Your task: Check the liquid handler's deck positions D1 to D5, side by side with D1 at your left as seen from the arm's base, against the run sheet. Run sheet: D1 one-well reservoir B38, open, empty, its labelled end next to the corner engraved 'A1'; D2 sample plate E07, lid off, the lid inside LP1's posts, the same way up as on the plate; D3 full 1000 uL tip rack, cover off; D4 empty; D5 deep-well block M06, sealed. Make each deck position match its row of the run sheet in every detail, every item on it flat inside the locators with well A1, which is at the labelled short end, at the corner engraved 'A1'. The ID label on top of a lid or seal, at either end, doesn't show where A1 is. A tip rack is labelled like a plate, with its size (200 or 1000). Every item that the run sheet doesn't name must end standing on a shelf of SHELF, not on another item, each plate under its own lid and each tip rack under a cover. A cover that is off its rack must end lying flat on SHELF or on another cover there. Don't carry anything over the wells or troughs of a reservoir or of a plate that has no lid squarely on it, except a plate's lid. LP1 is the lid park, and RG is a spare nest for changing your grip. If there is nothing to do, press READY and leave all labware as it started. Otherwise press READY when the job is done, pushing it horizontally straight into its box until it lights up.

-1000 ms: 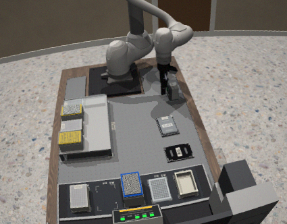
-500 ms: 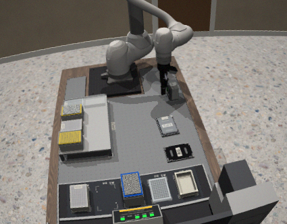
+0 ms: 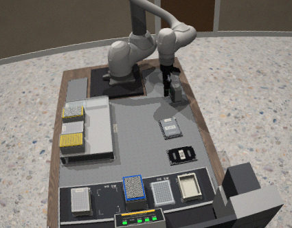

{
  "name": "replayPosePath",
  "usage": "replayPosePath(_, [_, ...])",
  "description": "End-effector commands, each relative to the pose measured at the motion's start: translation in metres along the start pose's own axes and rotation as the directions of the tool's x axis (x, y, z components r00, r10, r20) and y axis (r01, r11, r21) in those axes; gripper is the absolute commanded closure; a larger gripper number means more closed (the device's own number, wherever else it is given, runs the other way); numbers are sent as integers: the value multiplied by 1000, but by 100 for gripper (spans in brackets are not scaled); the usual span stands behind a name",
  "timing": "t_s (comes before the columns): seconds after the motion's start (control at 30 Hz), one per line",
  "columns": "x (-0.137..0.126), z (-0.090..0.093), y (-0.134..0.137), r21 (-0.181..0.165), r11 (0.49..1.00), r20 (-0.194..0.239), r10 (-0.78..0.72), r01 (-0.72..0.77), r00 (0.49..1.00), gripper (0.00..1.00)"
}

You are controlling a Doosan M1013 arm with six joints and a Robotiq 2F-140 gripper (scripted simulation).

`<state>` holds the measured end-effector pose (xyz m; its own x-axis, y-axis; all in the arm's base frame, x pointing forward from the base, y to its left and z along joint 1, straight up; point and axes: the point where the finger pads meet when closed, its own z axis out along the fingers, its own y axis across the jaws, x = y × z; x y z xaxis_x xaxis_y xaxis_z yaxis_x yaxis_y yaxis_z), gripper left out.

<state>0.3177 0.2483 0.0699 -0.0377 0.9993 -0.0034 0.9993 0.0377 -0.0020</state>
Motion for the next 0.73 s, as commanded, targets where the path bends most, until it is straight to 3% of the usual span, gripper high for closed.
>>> replayPosePath(0.0, [5, -2, 5, -9, 1000, -5, 1, -1, 1000, 90])
replayPosePath(0.7, [12, -2, 5, -9, 1000, -5, 1, -1, 1000, 90])
